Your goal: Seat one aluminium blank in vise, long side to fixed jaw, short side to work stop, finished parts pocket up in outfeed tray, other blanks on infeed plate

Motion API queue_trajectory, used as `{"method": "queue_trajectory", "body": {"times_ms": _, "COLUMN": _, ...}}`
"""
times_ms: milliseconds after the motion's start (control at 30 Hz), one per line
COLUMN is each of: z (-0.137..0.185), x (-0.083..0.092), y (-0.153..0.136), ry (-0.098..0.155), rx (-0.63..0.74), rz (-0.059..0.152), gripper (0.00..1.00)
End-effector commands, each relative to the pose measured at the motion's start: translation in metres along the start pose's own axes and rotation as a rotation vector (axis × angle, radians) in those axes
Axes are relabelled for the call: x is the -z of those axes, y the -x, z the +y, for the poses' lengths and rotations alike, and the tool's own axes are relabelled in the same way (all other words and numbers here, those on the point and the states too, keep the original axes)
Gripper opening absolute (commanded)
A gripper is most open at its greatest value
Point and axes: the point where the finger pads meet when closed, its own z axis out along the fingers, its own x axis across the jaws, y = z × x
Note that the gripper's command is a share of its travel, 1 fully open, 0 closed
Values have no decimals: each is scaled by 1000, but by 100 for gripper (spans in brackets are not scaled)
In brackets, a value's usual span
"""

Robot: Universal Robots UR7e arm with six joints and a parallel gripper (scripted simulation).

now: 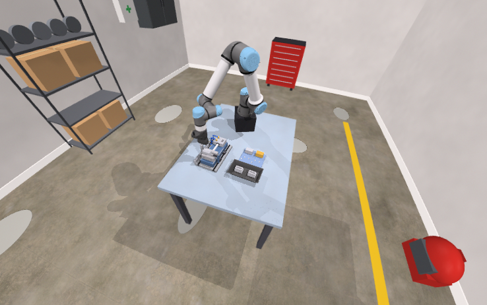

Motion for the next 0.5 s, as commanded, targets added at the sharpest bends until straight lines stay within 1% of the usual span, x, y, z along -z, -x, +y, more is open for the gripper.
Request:
{"method": "queue_trajectory", "body": {"times_ms": 0, "z": 0, "x": 1, "y": 1, "ry": -2, "rx": 0, "rz": 0, "gripper": 0}}
{"method": "queue_trajectory", "body": {"times_ms": 467, "z": 0, "x": 1, "y": 5, "ry": -2, "rx": 0, "rz": 0, "gripper": 0}}
